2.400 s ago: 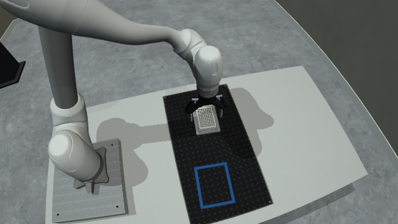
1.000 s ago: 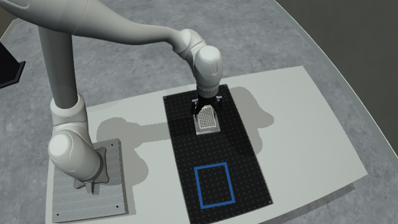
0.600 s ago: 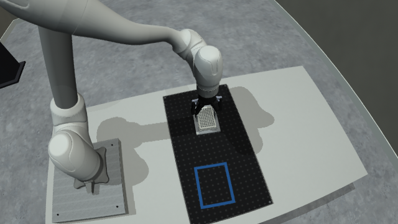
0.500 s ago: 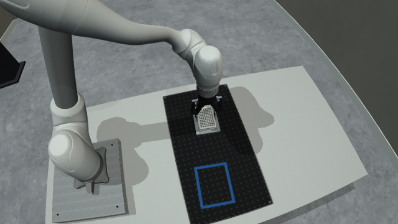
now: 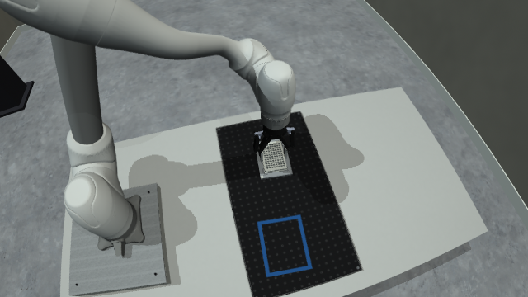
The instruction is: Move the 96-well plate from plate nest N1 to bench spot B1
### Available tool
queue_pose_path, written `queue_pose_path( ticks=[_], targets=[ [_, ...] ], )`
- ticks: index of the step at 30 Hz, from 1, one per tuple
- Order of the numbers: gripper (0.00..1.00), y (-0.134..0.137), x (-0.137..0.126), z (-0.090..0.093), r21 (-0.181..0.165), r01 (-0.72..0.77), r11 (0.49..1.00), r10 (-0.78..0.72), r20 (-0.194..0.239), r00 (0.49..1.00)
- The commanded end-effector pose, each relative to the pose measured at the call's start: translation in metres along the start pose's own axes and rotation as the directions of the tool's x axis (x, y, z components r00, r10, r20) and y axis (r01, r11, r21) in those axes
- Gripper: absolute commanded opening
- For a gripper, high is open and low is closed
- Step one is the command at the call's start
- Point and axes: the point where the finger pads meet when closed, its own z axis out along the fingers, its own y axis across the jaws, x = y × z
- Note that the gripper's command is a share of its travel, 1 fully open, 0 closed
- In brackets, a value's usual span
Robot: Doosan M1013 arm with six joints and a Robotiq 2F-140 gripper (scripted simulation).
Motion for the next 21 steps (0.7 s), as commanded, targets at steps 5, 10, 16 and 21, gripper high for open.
queue_pose_path(
  ticks=[5, 10, 16, 21],
  targets=[
    [0.0, -0.001, 0.002, -0.003, 0.0, 0.004, 1.0, -0.004, -0.002, 1.0],
    [0.0, -0.001, 0.002, -0.008, 0.0, 0.004, 1.0, -0.004, -0.002, 1.0],
    [0.0, -0.001, 0.002, -0.018, 0.0, 0.004, 1.0, -0.004, -0.002, 1.0],
    [0.0, -0.001, 0.002, -0.026, 0.0, 0.004, 1.0, -0.004, -0.002, 1.0]
  ],
)
